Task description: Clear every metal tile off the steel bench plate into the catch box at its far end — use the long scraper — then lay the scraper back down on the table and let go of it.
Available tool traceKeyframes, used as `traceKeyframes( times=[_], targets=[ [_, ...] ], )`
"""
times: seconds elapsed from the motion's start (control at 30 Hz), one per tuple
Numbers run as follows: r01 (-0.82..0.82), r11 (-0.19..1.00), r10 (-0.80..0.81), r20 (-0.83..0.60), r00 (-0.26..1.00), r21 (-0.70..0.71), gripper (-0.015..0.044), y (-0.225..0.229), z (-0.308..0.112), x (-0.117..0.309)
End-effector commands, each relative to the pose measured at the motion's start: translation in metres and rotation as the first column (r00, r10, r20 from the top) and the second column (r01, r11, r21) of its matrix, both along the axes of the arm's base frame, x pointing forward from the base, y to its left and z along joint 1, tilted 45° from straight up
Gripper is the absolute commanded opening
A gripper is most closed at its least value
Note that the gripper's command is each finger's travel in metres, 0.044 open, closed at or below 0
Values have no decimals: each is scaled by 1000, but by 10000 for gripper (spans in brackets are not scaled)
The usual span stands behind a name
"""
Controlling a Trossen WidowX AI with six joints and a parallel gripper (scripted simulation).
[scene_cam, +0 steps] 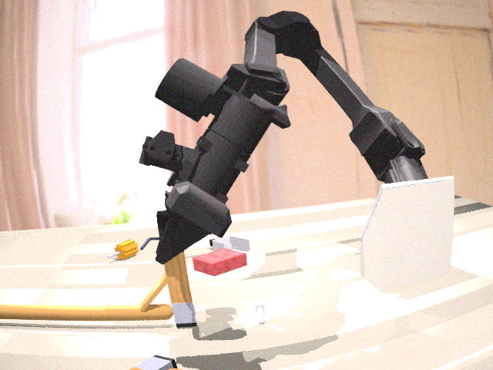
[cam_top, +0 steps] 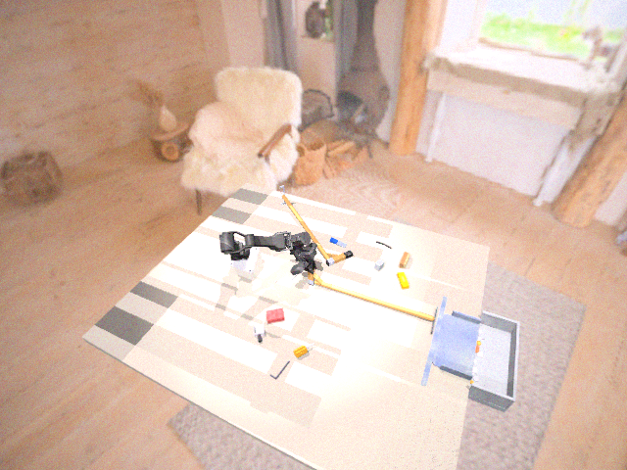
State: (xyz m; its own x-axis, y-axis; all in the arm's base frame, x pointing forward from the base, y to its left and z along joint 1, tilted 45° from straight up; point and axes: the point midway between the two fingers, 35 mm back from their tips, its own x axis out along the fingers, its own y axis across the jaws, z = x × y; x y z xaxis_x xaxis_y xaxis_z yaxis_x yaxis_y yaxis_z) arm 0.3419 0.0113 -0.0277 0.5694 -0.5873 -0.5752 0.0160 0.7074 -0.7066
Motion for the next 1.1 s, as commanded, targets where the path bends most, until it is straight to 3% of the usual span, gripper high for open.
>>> traceKeyframes(
  times=[0.0,1.07],
  targets=[
    [-3,1000,3,22,1000,4,0,1,5,-4],
    [8,1000,-8,25,1000,1,0,-19,23,-29]
  ],
)
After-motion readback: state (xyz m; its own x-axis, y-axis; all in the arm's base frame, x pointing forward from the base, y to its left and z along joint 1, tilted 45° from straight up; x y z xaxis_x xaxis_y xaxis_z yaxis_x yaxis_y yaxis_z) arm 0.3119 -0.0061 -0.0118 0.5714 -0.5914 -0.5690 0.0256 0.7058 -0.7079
